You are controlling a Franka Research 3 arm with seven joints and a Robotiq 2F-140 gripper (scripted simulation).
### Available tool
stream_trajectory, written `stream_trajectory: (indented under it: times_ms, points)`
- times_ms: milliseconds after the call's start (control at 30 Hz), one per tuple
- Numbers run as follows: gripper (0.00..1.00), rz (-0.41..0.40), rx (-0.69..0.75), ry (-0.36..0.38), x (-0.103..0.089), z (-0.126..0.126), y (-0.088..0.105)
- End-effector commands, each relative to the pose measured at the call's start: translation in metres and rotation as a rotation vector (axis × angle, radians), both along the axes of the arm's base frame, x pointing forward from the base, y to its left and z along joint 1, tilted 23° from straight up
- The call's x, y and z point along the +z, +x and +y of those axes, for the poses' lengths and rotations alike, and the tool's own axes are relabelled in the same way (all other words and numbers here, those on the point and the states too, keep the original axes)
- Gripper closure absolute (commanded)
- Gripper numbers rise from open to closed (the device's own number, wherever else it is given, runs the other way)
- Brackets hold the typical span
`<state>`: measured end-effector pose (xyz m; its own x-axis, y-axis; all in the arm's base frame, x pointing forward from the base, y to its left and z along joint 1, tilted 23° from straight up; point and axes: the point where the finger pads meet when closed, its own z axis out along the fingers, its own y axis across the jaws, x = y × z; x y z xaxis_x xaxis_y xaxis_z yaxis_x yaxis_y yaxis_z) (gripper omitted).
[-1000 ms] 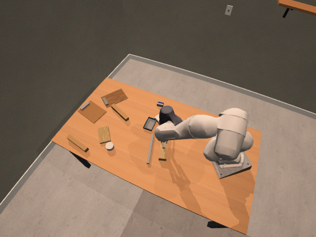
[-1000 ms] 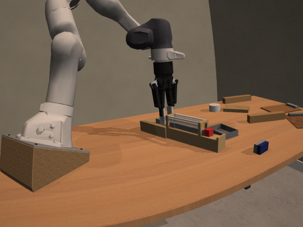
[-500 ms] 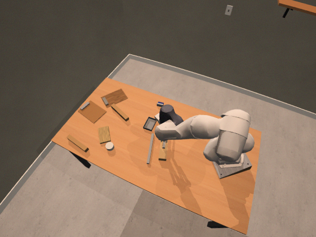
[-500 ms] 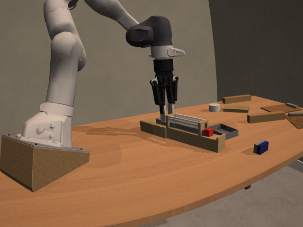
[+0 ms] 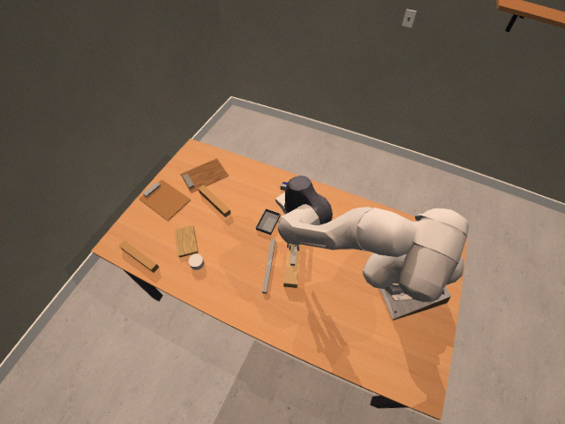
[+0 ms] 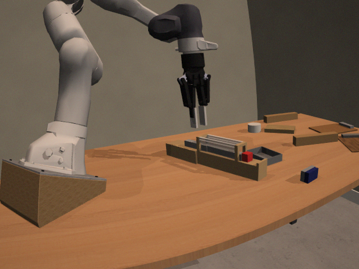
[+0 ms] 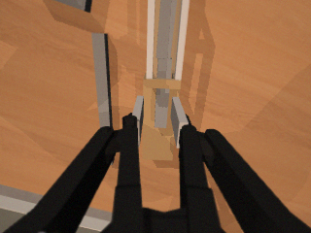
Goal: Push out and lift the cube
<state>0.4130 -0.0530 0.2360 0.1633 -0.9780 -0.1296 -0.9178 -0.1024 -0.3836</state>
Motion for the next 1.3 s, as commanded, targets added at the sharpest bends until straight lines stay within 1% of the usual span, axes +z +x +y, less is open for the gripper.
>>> stream_trajectory:
  times_ms: [0,767,800,833,867,967,1033,1100,1167,1267]
  points:
    - [0.77,0.016,-0.007,0.012,-0.001,0.002,-0.004]
    - [0.77,0.016,-0.007,0.012,-0.001,0.002,-0.004]
    - [1.0,0.016,-0.007,0.012,-0.001,0.003,-0.005]
    - [1.0,0.016,-0.006,0.013,0.0,0.009,-0.005]
    - [1.0,0.016,-0.005,0.013,0.002,0.02,-0.006]
    - [1.0,0.016,-0.005,0.013,0.007,0.064,-0.015]
    - [1.0,0.016,-0.005,0.013,0.007,0.064,-0.015]
    - [1.0,0.017,-0.006,0.012,0.008,0.078,-0.02]
    - [1.0,0.017,-0.006,0.012,0.008,0.079,-0.02]
    - [1.0,0.016,-0.007,0.012,-0.001,0.081,-0.016]
